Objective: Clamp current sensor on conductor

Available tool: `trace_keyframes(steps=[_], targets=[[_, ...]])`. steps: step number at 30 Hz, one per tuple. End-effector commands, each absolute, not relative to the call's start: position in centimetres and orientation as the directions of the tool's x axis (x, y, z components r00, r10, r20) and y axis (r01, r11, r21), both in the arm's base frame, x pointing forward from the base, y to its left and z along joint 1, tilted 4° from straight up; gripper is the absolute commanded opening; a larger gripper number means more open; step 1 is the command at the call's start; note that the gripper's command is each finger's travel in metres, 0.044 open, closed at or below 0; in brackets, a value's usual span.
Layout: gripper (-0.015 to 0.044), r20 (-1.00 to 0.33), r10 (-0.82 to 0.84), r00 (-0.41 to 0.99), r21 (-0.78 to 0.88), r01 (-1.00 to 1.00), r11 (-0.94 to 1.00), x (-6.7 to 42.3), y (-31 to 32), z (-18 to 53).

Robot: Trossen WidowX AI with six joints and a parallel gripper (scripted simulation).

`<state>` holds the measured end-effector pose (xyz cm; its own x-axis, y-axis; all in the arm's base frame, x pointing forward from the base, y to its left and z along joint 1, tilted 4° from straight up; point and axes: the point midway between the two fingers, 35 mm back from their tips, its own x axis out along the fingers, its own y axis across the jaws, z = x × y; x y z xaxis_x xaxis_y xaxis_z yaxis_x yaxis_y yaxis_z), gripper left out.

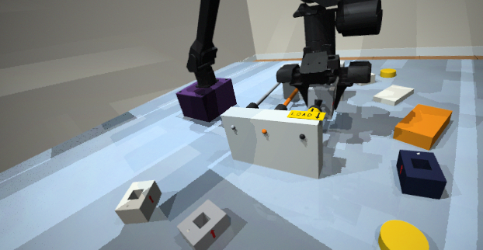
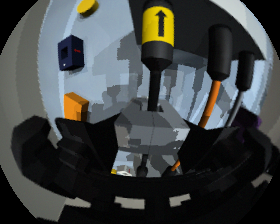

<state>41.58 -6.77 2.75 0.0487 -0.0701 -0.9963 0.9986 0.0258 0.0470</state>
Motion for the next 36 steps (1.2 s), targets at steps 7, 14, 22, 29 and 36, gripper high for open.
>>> trace_keyframes(steps=[7,14,22,29,36], targets=[[0.0278,-0.996,-0.07,0.048,0.047,0.999,0.026,41.6,-6.8,2.8],[0.044,-0.996,-0.07,0.048,0.047,0.999,0.026,41.6,-6.8,2.8],[0.044,-0.996,-0.07,0.048,0.047,0.999,0.026,41.6,-6.8,2.8],[0.044,-0.996,-0.07,0.054,0.053,0.998,0.029,41.2,-5.9,12.4],[0.044,-0.996,-0.07,0.055,0.053,0.998,0.029,41.0,-5.8,13.6]])
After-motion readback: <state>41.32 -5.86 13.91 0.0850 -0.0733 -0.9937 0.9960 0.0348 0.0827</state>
